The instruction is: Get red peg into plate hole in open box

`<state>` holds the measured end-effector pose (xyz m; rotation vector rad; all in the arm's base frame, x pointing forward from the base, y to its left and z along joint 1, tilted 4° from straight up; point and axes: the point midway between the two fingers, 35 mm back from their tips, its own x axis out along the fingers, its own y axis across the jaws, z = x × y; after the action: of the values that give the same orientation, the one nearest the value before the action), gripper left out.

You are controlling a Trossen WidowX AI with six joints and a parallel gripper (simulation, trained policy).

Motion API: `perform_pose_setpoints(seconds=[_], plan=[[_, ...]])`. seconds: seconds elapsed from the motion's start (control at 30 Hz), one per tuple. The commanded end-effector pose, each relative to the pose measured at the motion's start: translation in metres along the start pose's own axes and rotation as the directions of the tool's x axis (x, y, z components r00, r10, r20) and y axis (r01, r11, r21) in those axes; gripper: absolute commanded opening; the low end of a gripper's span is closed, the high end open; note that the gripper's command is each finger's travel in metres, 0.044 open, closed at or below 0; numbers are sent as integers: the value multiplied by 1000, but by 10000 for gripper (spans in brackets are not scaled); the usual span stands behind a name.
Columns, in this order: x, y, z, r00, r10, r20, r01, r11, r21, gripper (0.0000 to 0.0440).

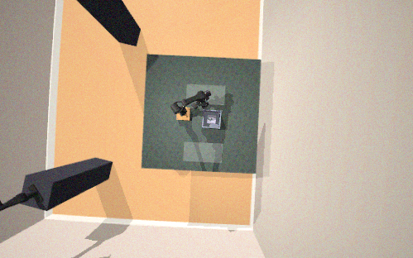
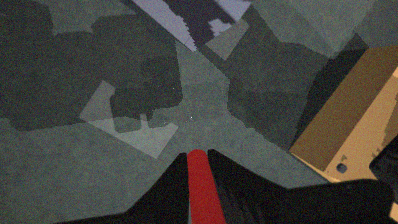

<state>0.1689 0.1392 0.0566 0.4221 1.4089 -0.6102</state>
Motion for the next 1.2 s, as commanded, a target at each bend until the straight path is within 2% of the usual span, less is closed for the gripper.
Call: perform_pose_setpoints(seconds=[0.0, 0.23, 0.57, 0.87, 1.17], plan=[[-16, 4, 9, 999, 23, 27, -23, 1000, 7, 0], [-45, 7, 32, 996, 52, 76, -58, 996, 71, 0], [-63, 9, 76, 987, 65, 144, -92, 977, 192, 0], [-64, 5, 121, 980, 59, 188, -109, 957, 267, 0], [-53, -1, 163, 977, 48, 208, -108, 951, 290, 0]])
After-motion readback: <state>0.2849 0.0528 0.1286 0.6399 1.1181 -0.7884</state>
